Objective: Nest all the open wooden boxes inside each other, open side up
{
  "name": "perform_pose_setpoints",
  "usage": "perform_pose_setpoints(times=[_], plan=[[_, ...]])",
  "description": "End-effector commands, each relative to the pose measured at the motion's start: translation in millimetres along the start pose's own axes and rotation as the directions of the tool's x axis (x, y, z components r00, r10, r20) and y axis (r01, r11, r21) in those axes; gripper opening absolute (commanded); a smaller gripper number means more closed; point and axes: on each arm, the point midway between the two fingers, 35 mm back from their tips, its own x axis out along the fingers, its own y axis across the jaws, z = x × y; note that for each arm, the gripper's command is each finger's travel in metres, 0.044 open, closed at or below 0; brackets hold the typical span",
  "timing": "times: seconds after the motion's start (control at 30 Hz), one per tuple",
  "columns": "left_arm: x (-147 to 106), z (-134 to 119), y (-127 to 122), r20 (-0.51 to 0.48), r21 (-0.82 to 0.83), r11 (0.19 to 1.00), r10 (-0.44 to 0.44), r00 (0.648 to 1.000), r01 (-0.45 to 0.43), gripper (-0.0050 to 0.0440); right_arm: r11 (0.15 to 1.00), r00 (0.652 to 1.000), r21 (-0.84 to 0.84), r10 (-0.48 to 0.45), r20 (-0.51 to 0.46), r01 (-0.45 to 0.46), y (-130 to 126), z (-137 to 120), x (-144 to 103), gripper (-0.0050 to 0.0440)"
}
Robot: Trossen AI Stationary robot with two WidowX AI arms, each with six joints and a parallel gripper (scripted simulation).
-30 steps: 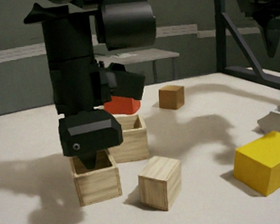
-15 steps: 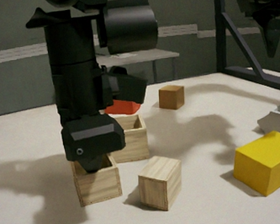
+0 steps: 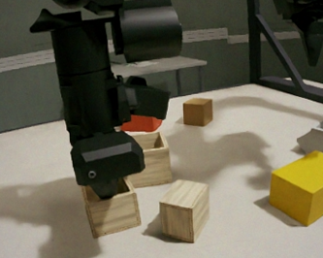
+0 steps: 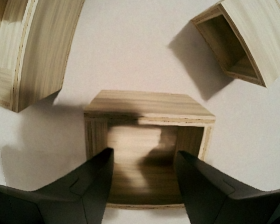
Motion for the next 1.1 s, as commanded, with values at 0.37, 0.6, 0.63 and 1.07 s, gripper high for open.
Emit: perform_pose_setpoints(times=[0.37,0.6,0.63,1.07], plan=[[-3,2,-1,0.010,0.010,1.000,0.006,1.000,-0.006,0.0400,1.000,0.999,-0.005,-0.003,0.042,0.003,0,7,-70,0.0254],[-3,2,-1,0.010,0.010,1.000,0.006,1.000,-0.006,0.0400,1.000,0.999,-0.002,-0.003,0.033,0.004,2,12,-63,0.0254],[-3,2,-1,0.010,0.010,1.000,0.006,1.000,-0.006,0.0400,1.000,1.000,-0.002,-0.003,0.030,0.003,4,13,-62,0.0254],[-3,2,-1,0.010,0.010,1.000,0.006,1.000,-0.006,0.0400,1.000,1.000,-0.007,0.006,0.020,-0.006,35,44,-78,0.0254]])
